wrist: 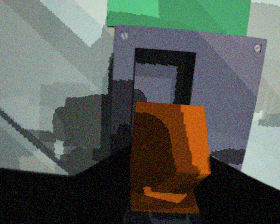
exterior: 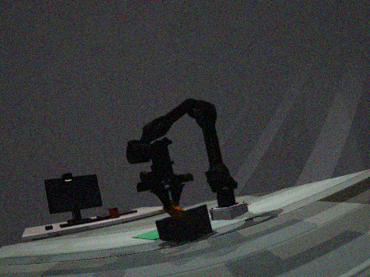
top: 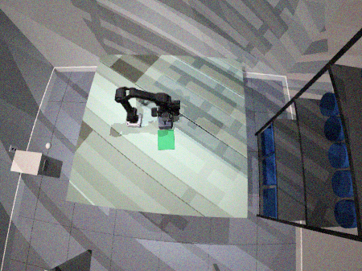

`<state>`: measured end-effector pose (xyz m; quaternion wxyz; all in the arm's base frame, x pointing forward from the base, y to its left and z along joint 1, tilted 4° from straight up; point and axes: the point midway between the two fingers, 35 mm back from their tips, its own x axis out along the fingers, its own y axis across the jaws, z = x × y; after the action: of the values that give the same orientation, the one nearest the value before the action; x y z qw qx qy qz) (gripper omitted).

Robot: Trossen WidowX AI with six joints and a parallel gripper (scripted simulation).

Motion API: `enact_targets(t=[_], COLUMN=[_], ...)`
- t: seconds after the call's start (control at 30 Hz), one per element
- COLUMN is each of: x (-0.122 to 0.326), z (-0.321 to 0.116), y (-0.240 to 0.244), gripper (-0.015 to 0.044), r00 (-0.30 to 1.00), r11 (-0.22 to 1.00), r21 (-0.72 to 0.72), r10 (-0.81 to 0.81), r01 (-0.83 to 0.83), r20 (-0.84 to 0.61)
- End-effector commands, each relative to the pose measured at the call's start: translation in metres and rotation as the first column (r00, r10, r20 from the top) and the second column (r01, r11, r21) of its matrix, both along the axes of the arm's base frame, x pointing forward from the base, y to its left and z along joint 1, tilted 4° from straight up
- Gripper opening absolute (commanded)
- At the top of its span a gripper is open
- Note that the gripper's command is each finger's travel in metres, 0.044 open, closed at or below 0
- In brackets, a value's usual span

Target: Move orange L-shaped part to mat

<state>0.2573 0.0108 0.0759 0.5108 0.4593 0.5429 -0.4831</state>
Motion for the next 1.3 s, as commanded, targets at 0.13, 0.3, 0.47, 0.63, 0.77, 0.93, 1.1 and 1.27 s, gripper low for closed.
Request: enact_targets(t=[0.13,0.3,0.47,0.63,0.77,0.93,1.1,1.27], x=[0.001,0.001,0.002,0.002,0.003,0.003,0.003,0.003], z=[0.015,0.023,0.032,0.039,0.046,0.054,0.06,0.061], y=[0.0,0.0,0.0,0.0,0.0,0.0,0.0,0.0], gripper=[0.0,0.0,0.0,0.0,0.0,0.0,0.0,0.0], r00=[1.0,1.0,1.0,1.0,1.0,1.0,1.0,1.0], r11=[1.0,1.0,1.0,1.0,1.0,1.0,1.0,1.0], r21=[0.003,0.003,0.003,0.003,0.003,0.003,0.003,0.003], r10=[-0.002,-0.002,-0.002,-0.002,-0.002,-0.002,-0.002,-0.002], r01=[0.002,0.002,0.002,0.002,0.002,0.002,0.002,0.002], r20=[0.008,0.008,0.008,0.008,0.008,0.008,0.008,0.008])
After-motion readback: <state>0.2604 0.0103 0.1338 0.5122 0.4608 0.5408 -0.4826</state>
